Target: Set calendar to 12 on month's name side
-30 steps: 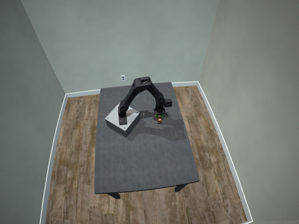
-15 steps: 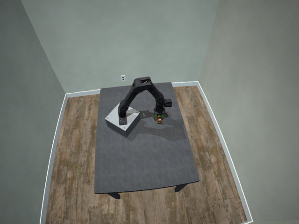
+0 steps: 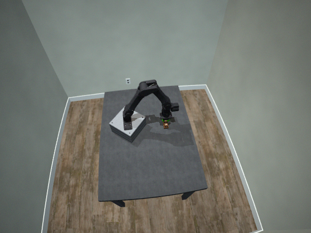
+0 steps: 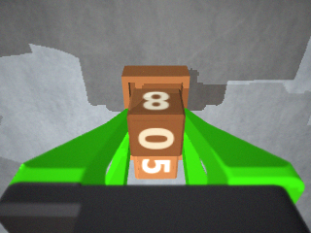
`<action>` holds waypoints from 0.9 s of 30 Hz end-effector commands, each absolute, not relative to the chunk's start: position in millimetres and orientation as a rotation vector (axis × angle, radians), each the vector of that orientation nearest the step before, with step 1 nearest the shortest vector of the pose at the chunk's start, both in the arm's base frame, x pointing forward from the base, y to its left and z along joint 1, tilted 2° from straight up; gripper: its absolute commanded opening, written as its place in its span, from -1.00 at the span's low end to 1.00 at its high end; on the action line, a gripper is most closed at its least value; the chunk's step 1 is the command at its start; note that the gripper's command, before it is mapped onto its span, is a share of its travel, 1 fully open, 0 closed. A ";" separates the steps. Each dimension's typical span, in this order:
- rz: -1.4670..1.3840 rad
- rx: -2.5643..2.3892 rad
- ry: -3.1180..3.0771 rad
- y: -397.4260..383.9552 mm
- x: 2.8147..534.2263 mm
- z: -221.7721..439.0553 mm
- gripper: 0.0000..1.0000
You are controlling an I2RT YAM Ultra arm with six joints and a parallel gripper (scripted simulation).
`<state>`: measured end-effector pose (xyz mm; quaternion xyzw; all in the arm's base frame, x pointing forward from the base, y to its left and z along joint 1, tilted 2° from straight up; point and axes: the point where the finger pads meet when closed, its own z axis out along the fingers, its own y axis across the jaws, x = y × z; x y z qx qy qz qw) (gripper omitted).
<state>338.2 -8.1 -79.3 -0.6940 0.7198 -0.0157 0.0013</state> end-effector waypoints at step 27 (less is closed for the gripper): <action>-0.058 -2.173 2.254 -8.3 340.9 -85.3 -0.49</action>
